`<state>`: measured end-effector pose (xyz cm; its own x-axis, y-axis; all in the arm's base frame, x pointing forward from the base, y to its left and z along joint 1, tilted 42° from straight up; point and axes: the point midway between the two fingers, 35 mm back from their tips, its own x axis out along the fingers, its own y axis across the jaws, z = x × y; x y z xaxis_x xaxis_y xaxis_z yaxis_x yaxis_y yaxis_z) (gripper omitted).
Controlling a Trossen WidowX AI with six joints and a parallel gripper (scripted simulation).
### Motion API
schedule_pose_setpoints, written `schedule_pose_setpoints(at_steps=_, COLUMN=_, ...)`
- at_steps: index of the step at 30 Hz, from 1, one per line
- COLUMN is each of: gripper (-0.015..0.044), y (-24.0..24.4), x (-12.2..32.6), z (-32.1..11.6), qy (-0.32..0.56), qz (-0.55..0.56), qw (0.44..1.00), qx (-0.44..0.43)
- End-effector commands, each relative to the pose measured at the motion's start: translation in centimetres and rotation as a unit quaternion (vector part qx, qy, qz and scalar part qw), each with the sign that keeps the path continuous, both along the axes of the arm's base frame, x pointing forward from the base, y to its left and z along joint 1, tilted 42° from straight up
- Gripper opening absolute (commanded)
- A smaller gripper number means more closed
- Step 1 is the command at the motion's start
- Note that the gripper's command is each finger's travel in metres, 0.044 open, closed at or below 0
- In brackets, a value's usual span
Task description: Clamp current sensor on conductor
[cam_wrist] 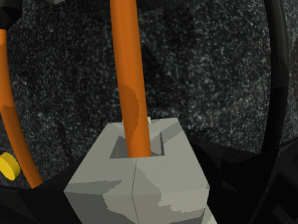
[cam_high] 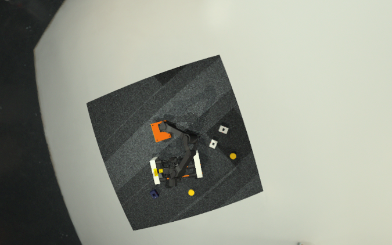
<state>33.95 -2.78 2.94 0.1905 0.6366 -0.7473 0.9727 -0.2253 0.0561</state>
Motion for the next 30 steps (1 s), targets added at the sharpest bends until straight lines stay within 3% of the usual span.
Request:
schedule_pose_setpoints(at_steps=1, gripper=0.0256, y=0.01, x=-0.03, z=0.00, qy=0.001, qz=0.000, qw=1.000, qx=0.000)
schedule_pose_setpoints(at_steps=10, gripper=0.0256, y=0.01, x=-0.03, z=0.00, qy=0.001, qz=0.000, qw=1.000, qx=0.000)
schedule_pose_setpoints(at_steps=30, gripper=0.0123, y=0.00, x=0.00, z=0.00, qy=0.000, qz=0.000, qw=1.000, qx=0.000)
